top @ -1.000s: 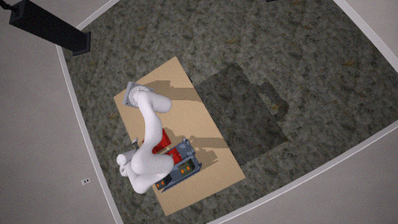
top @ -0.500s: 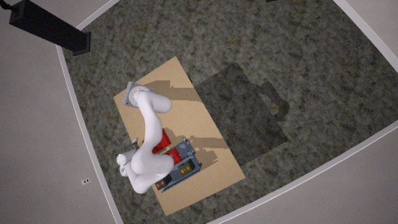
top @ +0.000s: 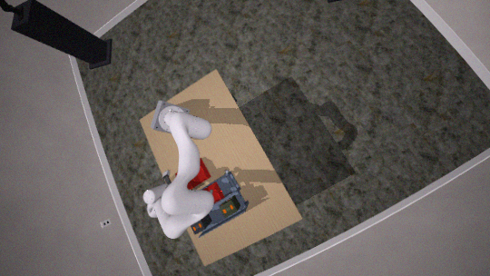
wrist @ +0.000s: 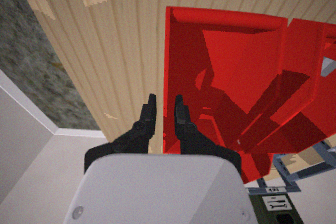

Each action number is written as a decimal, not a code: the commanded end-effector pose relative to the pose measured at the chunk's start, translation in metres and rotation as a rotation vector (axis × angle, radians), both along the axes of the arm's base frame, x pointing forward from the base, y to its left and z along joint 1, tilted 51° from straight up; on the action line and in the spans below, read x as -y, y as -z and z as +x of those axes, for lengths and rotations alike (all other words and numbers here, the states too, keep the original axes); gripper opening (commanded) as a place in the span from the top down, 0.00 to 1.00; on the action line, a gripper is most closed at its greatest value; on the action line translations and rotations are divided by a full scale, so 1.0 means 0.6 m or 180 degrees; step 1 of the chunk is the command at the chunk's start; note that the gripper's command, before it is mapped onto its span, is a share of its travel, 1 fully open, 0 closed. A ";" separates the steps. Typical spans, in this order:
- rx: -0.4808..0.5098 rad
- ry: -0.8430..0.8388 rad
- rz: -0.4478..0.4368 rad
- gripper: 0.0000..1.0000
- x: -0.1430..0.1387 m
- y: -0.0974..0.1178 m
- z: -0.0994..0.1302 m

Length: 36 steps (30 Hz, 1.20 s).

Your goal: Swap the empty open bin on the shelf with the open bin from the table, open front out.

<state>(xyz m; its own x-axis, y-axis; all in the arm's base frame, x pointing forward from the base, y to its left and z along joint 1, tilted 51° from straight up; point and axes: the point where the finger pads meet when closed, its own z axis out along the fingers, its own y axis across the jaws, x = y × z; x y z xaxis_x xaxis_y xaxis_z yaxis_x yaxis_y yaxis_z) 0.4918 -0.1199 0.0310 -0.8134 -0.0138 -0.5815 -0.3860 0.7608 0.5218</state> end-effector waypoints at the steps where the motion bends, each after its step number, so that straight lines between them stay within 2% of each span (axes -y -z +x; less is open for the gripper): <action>1: 0.0003 0.0002 -0.0002 0.74 0.003 -0.003 -0.001; 36: 0.0003 0.0002 -0.0002 0.74 0.051 -0.048 -0.033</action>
